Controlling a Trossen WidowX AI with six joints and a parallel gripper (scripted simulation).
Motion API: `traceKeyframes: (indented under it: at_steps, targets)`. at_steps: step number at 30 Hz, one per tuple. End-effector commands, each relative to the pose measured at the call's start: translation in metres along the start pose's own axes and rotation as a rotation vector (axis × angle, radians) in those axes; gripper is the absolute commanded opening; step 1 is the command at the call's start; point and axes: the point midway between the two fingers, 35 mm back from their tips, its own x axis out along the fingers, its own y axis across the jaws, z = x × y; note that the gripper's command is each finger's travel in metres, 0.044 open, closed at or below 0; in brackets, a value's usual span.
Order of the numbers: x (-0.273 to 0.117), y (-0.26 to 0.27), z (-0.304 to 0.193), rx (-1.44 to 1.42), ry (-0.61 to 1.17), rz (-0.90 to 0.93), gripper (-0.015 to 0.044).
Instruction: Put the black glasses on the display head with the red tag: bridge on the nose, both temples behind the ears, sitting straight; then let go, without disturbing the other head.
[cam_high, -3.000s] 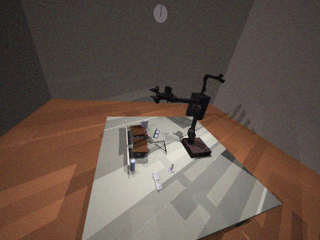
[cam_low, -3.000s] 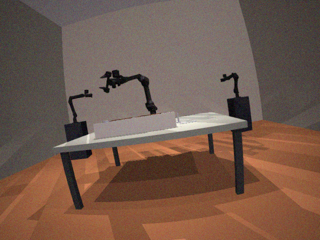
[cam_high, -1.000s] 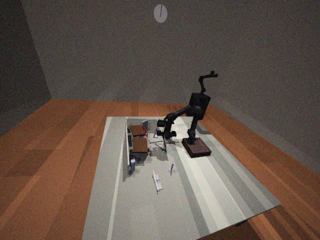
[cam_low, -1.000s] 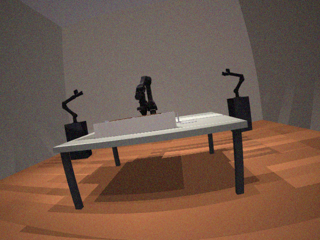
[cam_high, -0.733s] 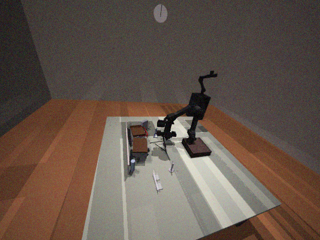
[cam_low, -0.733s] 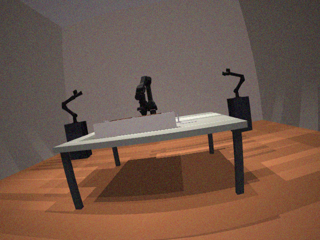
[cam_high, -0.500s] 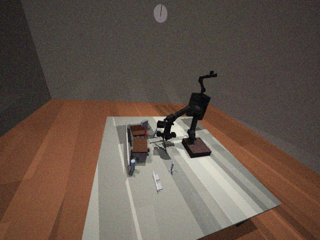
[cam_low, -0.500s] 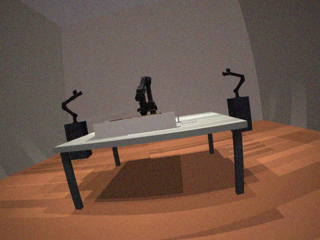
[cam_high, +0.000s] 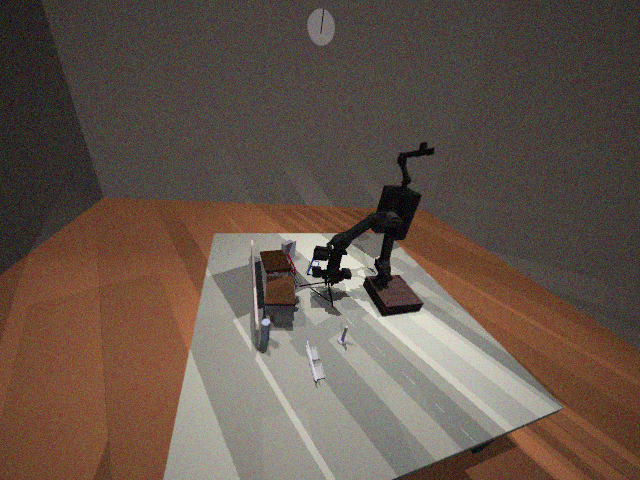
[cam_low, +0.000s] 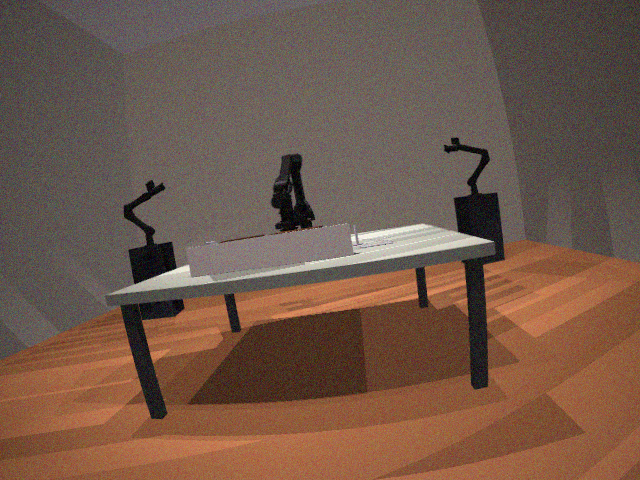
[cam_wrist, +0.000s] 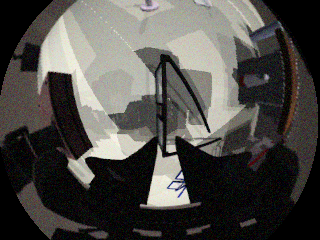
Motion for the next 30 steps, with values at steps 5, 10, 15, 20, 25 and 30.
traceKeyframes:
  at_steps: [5,10,15,20,25,30]
  targets:
    - [0.017,0.005,-0.001,0.004,0.004,0.013,0.0120]
    - [0.024,0.006,-0.001,0.004,0.004,0.013,0.0120]
    - [0.024,0.006,-0.001,0.004,0.004,0.013,0.0120]
    - [0.024,0.005,-0.001,0.004,0.004,0.013,0.0120]
    - [0.024,0.003,-0.001,0.004,0.004,0.013,0.0120]
    - [0.023,0.004,0.000,0.001,0.000,0.009,0.0100]
